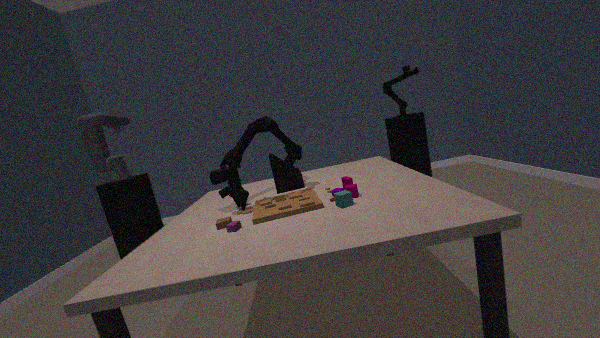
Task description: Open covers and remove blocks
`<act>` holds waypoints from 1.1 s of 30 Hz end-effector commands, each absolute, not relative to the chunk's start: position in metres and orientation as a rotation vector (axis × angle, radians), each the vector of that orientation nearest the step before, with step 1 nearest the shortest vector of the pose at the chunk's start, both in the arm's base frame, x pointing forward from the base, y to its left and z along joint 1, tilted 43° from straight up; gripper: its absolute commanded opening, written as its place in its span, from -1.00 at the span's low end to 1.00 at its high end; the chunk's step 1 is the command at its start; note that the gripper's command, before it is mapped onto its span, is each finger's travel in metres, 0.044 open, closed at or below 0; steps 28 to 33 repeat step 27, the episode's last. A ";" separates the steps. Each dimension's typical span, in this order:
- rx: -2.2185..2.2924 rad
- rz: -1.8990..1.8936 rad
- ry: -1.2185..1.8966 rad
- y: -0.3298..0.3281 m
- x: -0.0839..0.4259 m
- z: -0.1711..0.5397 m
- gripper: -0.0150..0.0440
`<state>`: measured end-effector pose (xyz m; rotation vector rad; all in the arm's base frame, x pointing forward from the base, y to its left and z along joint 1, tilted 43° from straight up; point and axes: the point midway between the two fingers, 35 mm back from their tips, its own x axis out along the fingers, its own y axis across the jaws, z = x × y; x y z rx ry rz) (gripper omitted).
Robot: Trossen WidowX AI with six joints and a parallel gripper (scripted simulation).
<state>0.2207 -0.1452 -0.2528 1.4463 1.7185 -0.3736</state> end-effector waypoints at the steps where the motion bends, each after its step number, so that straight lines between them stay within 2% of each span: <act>1: 1.443 -0.374 1.716 -0.151 0.221 -0.248 1.00; 22: 1.447 -0.378 1.711 -0.196 0.219 -0.198 1.00; 33: 1.424 -0.367 1.709 -0.198 0.222 -0.195 1.00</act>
